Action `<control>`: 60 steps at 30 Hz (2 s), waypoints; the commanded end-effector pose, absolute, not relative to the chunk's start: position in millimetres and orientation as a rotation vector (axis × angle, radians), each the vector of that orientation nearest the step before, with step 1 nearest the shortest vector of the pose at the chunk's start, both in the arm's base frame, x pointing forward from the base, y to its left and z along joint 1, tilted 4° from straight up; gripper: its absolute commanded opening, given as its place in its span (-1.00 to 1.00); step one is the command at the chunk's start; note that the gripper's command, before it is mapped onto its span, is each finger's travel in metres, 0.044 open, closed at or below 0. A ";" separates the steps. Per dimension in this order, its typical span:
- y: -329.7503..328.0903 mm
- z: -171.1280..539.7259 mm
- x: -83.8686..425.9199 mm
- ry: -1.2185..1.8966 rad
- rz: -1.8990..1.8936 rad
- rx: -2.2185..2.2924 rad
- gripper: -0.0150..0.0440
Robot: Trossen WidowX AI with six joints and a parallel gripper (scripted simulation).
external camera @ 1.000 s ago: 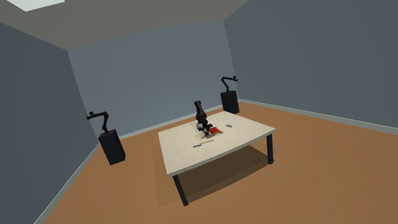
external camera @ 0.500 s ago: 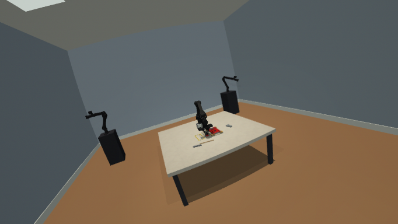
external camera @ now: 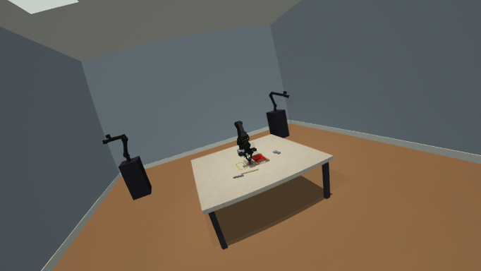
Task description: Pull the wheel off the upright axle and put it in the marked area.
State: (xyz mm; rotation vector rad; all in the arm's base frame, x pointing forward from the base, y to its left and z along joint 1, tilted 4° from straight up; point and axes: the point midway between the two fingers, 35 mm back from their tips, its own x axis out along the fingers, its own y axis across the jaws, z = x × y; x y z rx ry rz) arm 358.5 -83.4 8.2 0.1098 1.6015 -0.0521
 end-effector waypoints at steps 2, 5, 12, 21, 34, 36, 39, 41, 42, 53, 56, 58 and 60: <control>-83.6 9.3 358.8 1.602 -0.052 0.109 -0.49; -83.7 10.3 358.8 1.602 -0.052 0.109 -0.49; -83.7 12.6 358.8 1.601 -0.052 0.109 -0.49; -83.8 15.5 358.8 1.600 -0.053 0.110 -0.49; -87.6 43.4 355.6 1.602 -0.055 0.112 -0.49; -96.6 44.1 350.2 1.602 -0.055 0.111 -0.49; -111.0 45.3 340.8 1.602 -0.056 0.110 -0.49; -120.3 46.1 334.2 1.603 -0.057 0.109 -0.49; -124.8 46.5 330.8 1.603 -0.057 0.108 -0.49; -166.8 49.7 292.3 1.605 -0.059 0.104 -0.49; -167.4 48.9 291.6 1.605 -0.059 0.104 -0.49; -167.3 44.9 291.5 1.605 -0.059 0.104 -0.49; -167.1 38.2 291.3 1.605 -0.059 0.104 -0.49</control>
